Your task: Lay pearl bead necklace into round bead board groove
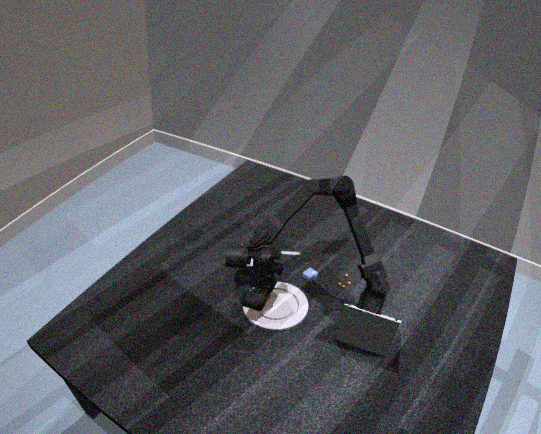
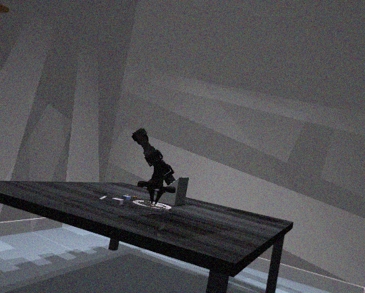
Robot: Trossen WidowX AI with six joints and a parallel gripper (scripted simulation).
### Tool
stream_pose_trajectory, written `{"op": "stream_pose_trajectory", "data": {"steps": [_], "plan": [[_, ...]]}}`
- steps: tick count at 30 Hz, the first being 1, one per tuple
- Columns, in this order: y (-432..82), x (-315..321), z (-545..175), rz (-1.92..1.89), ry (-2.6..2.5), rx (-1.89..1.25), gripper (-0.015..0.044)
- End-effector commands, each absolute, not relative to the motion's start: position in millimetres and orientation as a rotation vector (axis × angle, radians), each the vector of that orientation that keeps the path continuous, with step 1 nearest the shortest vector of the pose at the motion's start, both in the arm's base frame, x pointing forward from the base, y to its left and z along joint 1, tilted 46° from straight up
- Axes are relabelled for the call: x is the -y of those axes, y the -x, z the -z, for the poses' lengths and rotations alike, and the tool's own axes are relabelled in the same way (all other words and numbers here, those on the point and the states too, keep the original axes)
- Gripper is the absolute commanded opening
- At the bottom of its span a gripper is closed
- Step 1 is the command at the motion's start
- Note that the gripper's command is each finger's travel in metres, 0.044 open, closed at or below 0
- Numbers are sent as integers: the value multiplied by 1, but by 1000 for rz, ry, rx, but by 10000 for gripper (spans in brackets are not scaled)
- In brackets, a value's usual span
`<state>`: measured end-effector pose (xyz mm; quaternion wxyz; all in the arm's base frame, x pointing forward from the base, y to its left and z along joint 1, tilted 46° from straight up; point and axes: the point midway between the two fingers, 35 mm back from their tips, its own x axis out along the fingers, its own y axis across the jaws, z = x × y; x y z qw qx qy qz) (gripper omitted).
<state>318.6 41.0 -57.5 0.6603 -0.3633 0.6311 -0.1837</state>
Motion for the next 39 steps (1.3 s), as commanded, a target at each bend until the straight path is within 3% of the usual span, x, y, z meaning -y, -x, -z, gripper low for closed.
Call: {"op": "stream_pose_trajectory", "data": {"steps": [1,12,39], "plan": [[-319,-41,57,417,821,-1428,157],[-316,-47,50,419,824,-1433,440],[-312,-53,43,421,827,-1437,440]]}}
